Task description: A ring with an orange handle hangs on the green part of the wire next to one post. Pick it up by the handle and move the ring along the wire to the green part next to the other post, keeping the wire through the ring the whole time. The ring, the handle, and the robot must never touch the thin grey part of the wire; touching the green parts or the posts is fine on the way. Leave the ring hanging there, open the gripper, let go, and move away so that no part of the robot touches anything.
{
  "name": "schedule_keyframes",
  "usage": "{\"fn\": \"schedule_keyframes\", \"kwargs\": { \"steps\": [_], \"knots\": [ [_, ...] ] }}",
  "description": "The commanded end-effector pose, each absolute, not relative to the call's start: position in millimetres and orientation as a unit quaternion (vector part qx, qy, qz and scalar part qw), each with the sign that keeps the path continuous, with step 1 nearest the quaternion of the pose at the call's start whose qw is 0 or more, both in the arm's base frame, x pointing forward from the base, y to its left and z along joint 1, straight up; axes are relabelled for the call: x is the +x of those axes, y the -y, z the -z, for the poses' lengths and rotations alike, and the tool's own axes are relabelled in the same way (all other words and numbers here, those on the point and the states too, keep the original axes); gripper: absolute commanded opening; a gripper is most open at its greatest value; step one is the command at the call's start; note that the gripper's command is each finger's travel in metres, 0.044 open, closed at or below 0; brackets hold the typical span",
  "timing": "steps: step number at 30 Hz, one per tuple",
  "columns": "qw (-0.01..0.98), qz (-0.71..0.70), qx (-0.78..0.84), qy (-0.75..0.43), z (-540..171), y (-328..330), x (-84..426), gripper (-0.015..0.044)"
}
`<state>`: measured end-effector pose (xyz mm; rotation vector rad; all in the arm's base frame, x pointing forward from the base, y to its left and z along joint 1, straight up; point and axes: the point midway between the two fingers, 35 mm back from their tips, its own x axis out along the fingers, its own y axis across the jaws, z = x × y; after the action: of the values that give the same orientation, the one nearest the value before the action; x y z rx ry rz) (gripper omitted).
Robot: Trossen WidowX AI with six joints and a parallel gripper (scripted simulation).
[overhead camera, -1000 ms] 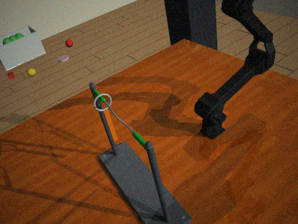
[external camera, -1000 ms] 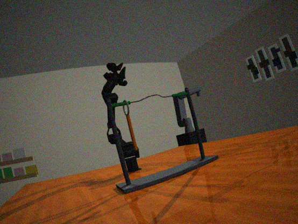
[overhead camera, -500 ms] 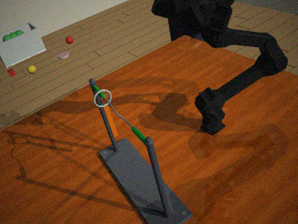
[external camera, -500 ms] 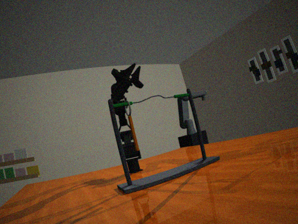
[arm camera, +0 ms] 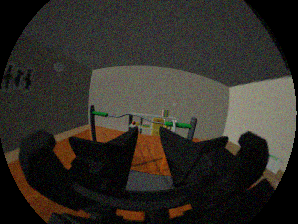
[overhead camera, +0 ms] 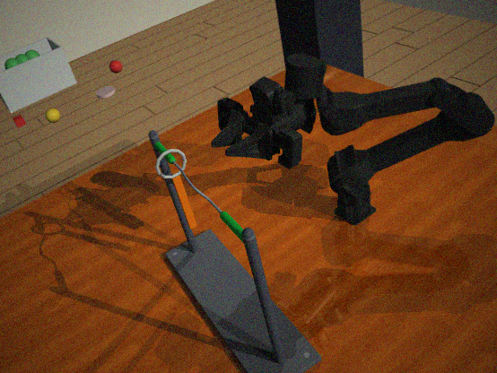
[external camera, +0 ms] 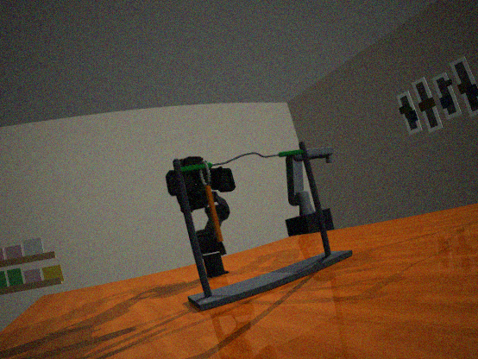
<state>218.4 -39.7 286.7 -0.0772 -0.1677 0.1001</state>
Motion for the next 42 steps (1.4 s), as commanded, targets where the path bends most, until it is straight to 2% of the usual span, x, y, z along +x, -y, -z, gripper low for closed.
{"fn": "schedule_keyframes", "kwargs": {
  "steps": [1,6,9,19,32,42],
  "knots": [
    [1.000,-0.008,-0.024,0.005,-217.0,63.5,220.0,0.0160],
    [0.997,0.031,0.001,-0.076,-141.9,80.9,208.9,0.0160],
    [0.994,0.041,0.009,-0.097,-121.2,83.5,203.9,0.0160],
    [0.994,0.041,0.009,-0.097,-123.2,83.9,205.6,0.0160],
    [0.996,0.044,0.000,-0.082,-160.9,90.4,248.1,0.0160],
    [0.996,0.044,-0.001,-0.080,-163.2,91.9,256.4,0.0160]
  ]
}}
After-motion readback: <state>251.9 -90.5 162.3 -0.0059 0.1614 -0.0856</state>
